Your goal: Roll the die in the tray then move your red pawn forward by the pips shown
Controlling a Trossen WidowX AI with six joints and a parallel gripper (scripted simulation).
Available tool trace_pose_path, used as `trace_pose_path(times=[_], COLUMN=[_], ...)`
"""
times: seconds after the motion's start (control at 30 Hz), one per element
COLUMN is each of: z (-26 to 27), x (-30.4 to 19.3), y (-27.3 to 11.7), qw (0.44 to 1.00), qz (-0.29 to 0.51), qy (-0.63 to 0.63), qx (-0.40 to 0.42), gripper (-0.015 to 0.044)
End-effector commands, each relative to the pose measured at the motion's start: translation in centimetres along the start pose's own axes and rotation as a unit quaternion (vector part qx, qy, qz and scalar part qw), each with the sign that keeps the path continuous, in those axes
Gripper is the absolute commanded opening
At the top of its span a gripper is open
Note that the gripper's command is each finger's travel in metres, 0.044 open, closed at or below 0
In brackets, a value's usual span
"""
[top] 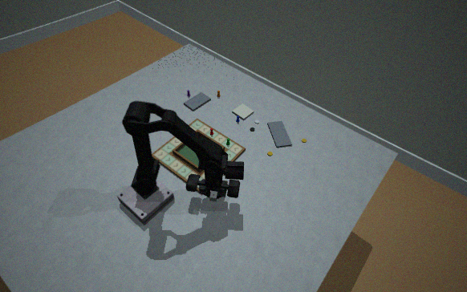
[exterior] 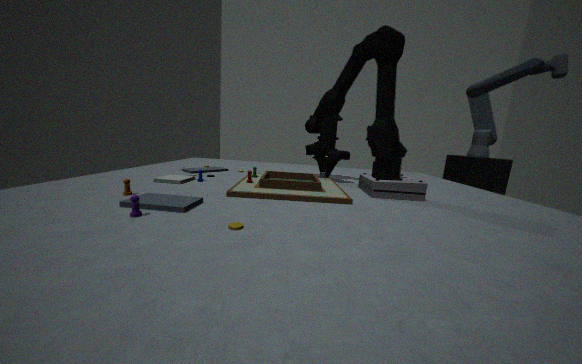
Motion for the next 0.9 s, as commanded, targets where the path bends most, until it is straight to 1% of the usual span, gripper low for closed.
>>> trace_pose_path(times=[0.0, 0.33, 0.67, 0.87], z=[-0.2, -1.2, -0.8, -0.7], x=[0.1, 0.5, 0.6, 0.7], y=[-0.7, -6.2, -11.9, -12.3], qw=[1.0, 1.0, 1.0, 1.0], qz=[-0.002, -0.002, -0.002, -0.002], qy=[-0.001, -0.001, -0.001, 0.0], qx=[0.0, -0.001, -0.001, 0.0], gripper=[0.0, 0.0, 0.0, 0.0])
Point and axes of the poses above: the point midway between the two fingers, 35 mm back from their tips, its own y axis out along the fingers, its own z axis across the jaws, x = y × z, the point moved 9 cm from there along -y, back along the fingers, and after that the axes turned 8 degrees about y, right-handed, at the moved point
